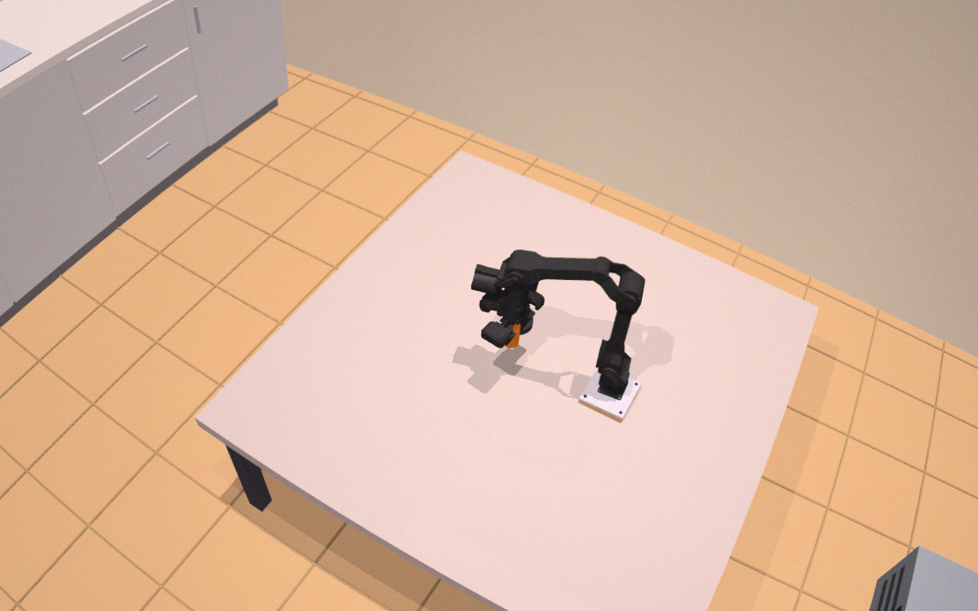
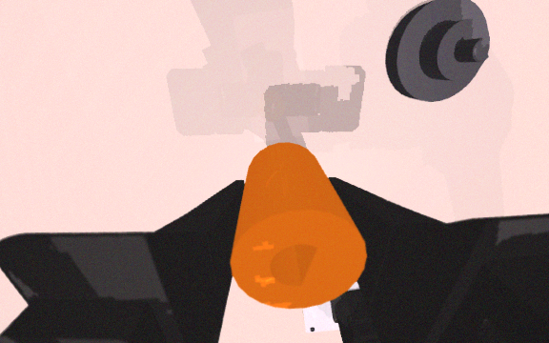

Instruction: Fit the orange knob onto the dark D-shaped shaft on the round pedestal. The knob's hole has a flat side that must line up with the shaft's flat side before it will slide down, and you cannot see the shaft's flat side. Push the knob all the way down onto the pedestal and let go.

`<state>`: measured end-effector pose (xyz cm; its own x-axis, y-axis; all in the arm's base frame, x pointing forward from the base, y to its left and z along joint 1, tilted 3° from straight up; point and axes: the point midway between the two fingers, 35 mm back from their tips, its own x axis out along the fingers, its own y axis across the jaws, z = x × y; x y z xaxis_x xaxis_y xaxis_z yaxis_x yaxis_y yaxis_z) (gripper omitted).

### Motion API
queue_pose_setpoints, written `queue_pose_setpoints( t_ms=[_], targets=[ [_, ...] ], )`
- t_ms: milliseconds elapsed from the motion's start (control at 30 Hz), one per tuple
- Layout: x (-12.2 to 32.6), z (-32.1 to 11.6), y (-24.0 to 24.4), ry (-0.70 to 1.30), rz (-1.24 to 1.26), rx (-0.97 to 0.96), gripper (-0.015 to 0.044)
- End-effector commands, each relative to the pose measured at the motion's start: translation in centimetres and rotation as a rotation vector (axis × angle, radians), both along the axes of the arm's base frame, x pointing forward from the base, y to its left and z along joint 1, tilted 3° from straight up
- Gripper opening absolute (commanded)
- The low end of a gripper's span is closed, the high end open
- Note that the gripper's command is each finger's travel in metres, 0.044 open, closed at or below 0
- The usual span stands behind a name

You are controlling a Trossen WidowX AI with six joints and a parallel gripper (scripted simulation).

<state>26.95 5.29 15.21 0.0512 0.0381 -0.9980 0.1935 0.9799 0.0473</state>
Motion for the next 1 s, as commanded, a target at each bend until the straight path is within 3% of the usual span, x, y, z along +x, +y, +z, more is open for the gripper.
queue_pose_setpoints(
  t_ms=[0,967],
  targets=[
    [-0.5,2.2,-0.1,-0.014,0.005,0.001,0.0],
    [2.3,0.1,-5.9,-0.009,-0.003,-0.003,0.0]
  ],
)
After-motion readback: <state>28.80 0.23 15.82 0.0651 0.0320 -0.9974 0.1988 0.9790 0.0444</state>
